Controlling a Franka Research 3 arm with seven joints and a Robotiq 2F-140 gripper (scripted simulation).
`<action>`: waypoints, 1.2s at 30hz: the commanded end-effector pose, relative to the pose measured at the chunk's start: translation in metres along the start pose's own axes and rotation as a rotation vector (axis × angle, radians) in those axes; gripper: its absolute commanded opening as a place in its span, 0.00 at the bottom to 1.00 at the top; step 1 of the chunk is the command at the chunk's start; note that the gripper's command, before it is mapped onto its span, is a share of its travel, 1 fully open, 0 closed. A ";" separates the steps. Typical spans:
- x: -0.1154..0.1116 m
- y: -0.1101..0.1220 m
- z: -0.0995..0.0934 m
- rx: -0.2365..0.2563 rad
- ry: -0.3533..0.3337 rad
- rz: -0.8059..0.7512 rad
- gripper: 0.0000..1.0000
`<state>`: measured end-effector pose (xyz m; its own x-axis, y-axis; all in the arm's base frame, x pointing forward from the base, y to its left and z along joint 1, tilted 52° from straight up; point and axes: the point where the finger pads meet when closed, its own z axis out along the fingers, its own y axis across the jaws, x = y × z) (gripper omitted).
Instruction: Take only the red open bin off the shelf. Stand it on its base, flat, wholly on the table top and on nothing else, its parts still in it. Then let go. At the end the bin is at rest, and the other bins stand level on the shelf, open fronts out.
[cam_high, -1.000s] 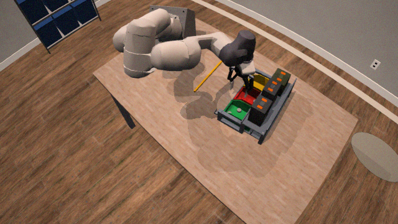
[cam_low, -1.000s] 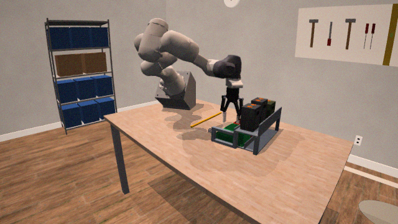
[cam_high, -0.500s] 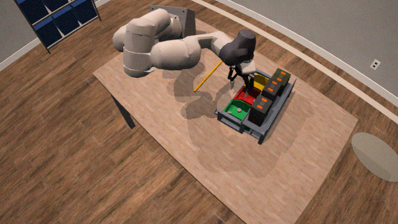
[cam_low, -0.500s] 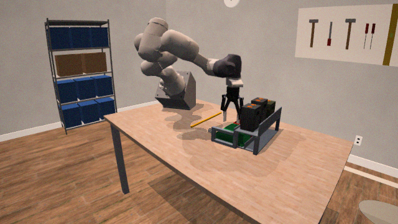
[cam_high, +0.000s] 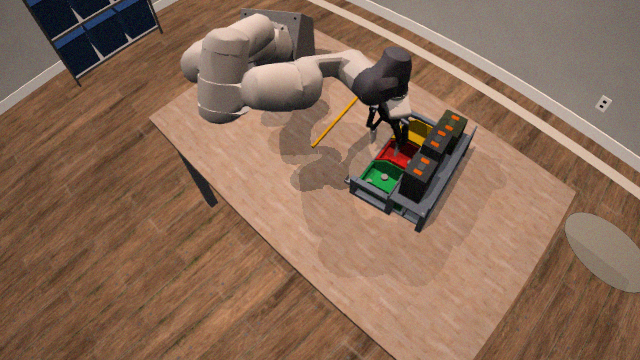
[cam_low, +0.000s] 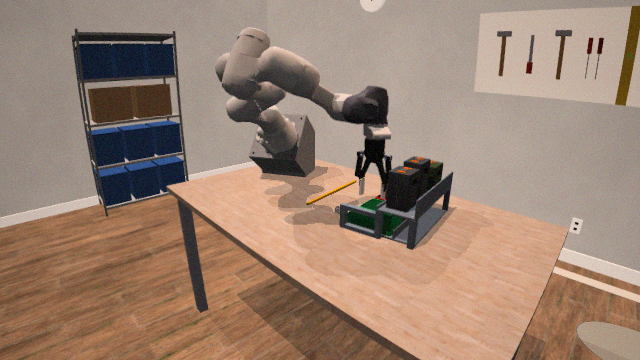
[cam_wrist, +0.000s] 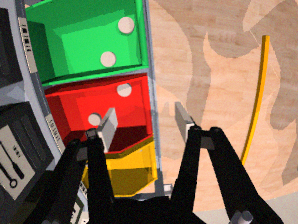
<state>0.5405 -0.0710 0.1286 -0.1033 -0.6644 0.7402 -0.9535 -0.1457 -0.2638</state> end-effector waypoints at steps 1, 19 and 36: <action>-0.001 0.001 -0.001 -0.002 -0.001 -0.001 0.57; -0.001 0.002 -0.002 -0.002 -0.001 -0.001 0.57; 0.000 0.002 0.008 -0.002 -0.001 -0.001 0.57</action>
<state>0.5385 -0.0778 0.1230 -0.0972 -0.6615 0.7436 -0.9562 -0.1452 -0.2542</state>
